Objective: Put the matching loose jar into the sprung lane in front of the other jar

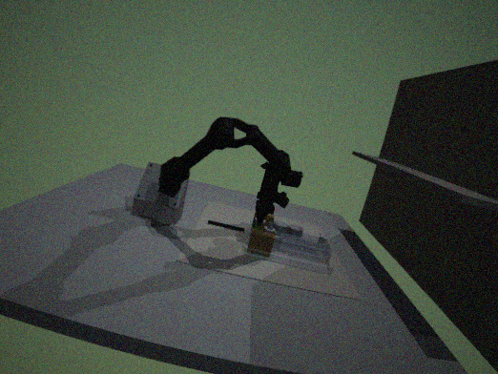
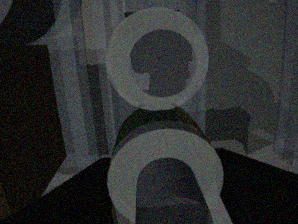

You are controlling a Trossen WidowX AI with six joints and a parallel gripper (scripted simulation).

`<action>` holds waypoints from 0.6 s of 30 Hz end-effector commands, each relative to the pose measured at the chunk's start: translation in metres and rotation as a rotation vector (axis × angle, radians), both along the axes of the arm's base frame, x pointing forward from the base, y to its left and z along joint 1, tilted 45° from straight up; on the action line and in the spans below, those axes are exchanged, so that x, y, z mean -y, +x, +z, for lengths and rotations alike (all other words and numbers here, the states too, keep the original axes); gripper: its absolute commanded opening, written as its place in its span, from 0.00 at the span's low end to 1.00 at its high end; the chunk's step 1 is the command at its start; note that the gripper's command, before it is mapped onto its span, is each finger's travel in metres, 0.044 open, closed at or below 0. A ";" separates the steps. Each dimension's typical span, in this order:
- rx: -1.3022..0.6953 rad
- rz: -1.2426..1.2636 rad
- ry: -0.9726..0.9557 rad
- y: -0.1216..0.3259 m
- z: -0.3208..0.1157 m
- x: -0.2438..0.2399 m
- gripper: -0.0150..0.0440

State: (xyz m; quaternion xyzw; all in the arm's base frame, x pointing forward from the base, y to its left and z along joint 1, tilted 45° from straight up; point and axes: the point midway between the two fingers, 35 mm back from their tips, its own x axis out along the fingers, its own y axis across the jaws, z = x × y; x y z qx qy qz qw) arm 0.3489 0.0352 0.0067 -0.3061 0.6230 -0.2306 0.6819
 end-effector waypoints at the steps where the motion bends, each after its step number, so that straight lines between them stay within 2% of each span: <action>1: 0.022 0.003 -0.001 0.006 0.002 -0.001 0.25; 18: 0.022 0.004 -0.001 0.007 -0.001 0.002 0.25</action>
